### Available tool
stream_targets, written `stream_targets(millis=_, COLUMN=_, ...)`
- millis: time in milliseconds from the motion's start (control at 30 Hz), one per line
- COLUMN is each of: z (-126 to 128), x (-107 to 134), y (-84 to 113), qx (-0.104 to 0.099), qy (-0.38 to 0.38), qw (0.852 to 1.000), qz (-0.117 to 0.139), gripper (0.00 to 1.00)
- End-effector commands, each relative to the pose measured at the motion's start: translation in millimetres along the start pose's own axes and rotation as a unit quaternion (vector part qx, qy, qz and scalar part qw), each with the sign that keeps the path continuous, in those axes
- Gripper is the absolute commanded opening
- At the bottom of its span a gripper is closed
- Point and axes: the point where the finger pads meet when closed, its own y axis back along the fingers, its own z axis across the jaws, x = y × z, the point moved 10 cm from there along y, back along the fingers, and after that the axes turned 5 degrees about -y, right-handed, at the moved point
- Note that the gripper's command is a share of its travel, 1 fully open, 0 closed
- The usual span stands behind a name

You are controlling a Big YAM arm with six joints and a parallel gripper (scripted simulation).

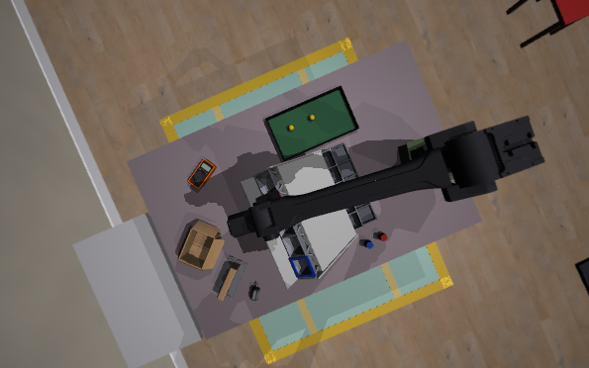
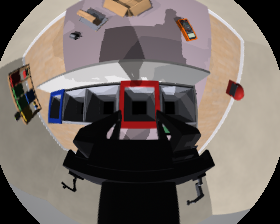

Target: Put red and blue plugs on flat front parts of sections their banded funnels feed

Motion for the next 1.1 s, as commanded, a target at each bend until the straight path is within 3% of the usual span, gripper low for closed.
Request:
stream_targets(millis=0, z=-3.5, x=-7.5, y=-8.6, qx=0.002, qy=-0.001, qw=1.000, qz=-0.001, gripper=0.56)
stream_targets(millis=733, z=-3.5, x=-8.6, y=-6.8, qx=0.002, qy=-0.001, qw=1.000, qz=-0.003, gripper=0.56)
stream_targets(millis=900, z=-2.6, x=-16.5, y=15.2, qx=0.001, qy=-0.002, qw=1.000, qz=-0.011, gripper=0.56)
stream_targets(millis=1000, z=-1.6, x=-12.1, y=45.0, qx=0.000, qy=-0.003, qw=0.999, qz=-0.032, gripper=0.56)
stream_targets(millis=1067, z=-0.3, x=-11.8, y=50.8, qx=0.000, qy=-0.003, qw=0.999, qz=-0.032, gripper=0.56)
